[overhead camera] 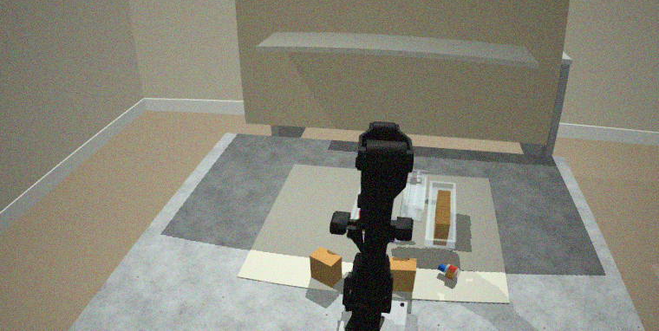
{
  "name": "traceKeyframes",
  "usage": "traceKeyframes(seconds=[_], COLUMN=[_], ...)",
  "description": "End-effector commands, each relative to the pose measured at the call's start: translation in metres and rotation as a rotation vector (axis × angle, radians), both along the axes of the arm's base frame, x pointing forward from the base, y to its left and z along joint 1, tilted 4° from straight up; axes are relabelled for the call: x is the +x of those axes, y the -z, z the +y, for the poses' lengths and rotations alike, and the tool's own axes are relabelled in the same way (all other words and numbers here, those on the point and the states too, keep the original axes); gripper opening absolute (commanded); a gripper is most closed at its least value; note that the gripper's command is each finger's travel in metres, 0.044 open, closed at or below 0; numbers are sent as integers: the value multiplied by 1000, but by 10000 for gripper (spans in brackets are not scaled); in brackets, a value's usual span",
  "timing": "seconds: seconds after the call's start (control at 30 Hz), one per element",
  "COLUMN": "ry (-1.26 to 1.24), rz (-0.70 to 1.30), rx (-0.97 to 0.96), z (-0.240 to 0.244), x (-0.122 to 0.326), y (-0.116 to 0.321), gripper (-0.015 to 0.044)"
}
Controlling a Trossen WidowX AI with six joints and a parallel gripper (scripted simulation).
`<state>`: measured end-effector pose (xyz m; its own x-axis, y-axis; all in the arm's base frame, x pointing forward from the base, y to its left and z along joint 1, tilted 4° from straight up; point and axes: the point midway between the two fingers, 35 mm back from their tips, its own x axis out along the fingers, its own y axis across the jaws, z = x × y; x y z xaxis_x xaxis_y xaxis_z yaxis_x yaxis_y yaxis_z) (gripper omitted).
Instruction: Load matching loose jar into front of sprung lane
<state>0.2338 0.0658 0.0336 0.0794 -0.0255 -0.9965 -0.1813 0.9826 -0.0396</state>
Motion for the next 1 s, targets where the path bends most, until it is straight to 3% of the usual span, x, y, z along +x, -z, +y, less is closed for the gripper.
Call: traceKeyframes(seconds=[0.0,0.57,0.97], ry=[-6,-6,27], rz=[1,2,2], rx=[-4,-3,-8], z=[1,9,-12], x=[0,-12,22], y=[-7,-102,-78], gripper=[13,0,0])
